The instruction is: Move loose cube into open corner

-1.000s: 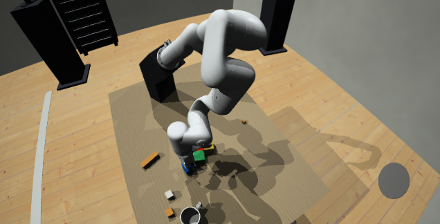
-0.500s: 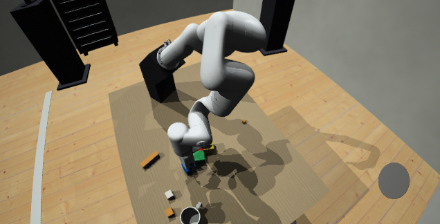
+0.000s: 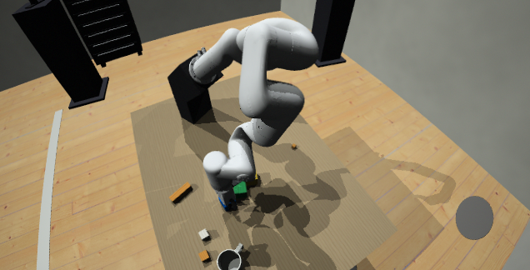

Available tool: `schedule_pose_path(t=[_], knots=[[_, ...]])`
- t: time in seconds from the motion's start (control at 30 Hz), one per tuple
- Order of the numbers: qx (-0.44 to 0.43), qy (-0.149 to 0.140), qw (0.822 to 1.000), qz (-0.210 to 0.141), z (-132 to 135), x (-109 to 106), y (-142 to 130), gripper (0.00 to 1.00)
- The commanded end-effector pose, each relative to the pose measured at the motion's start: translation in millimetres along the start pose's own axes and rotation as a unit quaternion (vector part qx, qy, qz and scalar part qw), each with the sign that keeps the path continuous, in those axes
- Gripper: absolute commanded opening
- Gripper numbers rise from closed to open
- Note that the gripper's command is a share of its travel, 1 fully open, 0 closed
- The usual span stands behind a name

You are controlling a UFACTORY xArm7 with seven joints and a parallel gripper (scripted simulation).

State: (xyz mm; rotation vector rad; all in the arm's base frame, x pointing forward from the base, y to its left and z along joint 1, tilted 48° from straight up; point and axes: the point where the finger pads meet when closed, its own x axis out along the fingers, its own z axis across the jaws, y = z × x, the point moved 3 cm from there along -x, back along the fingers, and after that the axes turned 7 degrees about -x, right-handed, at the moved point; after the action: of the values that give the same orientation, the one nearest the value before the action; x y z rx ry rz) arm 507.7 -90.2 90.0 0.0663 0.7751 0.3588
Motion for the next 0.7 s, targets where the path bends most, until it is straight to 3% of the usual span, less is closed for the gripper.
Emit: schedule_pose_path(t=[0.0, 0.67], knots=[[0.000, -0.001, 1.000, -0.002, 1, 6, -2, 0.83], [0.000, -0.001, 1.000, -0.002, 1, 28, -2, 0.83]])
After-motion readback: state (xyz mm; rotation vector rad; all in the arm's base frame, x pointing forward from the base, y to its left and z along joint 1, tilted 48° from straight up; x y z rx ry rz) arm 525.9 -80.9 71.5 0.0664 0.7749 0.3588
